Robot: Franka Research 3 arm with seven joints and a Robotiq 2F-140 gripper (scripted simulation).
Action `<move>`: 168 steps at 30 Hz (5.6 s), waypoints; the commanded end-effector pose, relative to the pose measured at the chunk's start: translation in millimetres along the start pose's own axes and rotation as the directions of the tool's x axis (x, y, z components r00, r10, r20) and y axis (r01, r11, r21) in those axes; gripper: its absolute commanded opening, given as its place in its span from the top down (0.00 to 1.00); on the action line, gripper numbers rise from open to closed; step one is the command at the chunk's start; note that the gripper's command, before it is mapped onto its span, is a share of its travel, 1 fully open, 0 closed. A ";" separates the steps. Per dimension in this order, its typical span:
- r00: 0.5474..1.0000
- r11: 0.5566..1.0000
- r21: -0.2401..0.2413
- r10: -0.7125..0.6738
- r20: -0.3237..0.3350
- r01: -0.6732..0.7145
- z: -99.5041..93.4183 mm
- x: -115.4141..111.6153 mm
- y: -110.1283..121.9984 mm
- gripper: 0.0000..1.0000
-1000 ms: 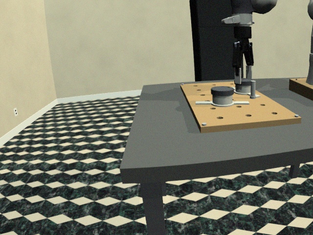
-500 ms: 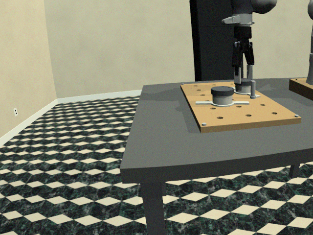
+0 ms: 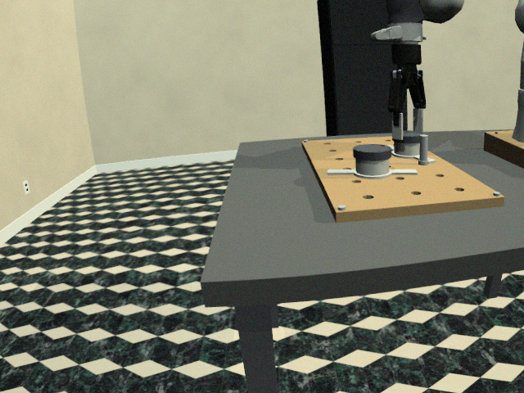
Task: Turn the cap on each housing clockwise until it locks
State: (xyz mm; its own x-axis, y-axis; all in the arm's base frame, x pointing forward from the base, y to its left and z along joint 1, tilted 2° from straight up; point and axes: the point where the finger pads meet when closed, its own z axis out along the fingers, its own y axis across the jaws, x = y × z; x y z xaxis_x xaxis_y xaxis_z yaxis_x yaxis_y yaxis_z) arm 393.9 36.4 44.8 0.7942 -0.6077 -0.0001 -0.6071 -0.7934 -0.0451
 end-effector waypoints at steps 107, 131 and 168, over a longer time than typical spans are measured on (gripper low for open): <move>0.661 0.661 0.000 -0.750 0.004 0.750 -68.4 0.7 -1.6 0.22; 0.660 0.660 0.000 -0.751 0.004 0.751 -66.5 0.8 -1.5 0.22; 0.658 0.658 0.001 -0.753 0.004 0.753 -30.2 0.9 -1.0 0.22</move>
State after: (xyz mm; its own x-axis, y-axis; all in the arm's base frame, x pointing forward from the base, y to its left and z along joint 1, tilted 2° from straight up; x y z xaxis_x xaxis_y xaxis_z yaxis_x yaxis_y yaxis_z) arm 391.6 36.7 78.5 0.9804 0.1961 0.0205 0.1967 -0.9798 -0.0371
